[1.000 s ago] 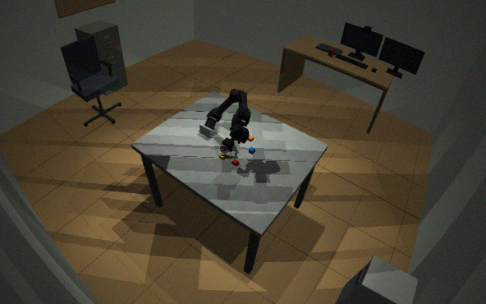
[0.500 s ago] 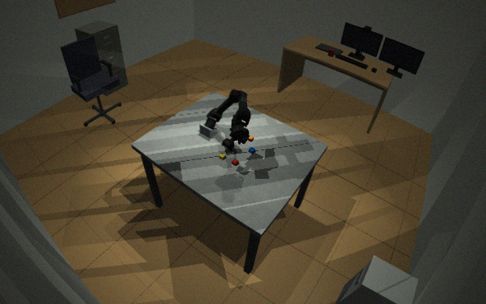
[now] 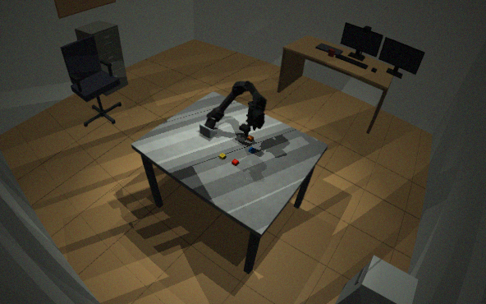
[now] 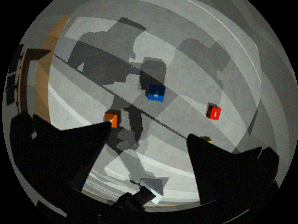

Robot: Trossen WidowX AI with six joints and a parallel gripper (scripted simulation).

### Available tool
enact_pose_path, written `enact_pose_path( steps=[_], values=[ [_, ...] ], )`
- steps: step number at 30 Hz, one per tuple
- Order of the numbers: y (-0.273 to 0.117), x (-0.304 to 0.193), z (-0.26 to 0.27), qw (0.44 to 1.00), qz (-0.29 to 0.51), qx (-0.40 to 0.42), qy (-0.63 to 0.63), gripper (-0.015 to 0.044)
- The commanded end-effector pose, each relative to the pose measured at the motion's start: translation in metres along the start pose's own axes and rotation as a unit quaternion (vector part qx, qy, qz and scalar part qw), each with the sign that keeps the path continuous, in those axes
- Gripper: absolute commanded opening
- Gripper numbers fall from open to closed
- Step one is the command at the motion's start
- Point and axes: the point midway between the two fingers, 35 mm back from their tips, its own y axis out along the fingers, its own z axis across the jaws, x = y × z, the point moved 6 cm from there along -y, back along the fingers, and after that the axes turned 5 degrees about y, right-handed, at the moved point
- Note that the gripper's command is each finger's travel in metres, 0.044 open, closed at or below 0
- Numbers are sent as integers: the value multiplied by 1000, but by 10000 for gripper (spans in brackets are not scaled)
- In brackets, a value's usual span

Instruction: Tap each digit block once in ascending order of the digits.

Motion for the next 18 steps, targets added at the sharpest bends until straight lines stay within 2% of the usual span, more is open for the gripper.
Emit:
enact_pose_path(
  steps=[1,4,18],
  values=[
    [3,-31,62,1000,2,9,3,400],
    [5,-45,84,1000,4,13,3,400],
    [5,-46,84,1000,4,13,3,400]
  ],
)
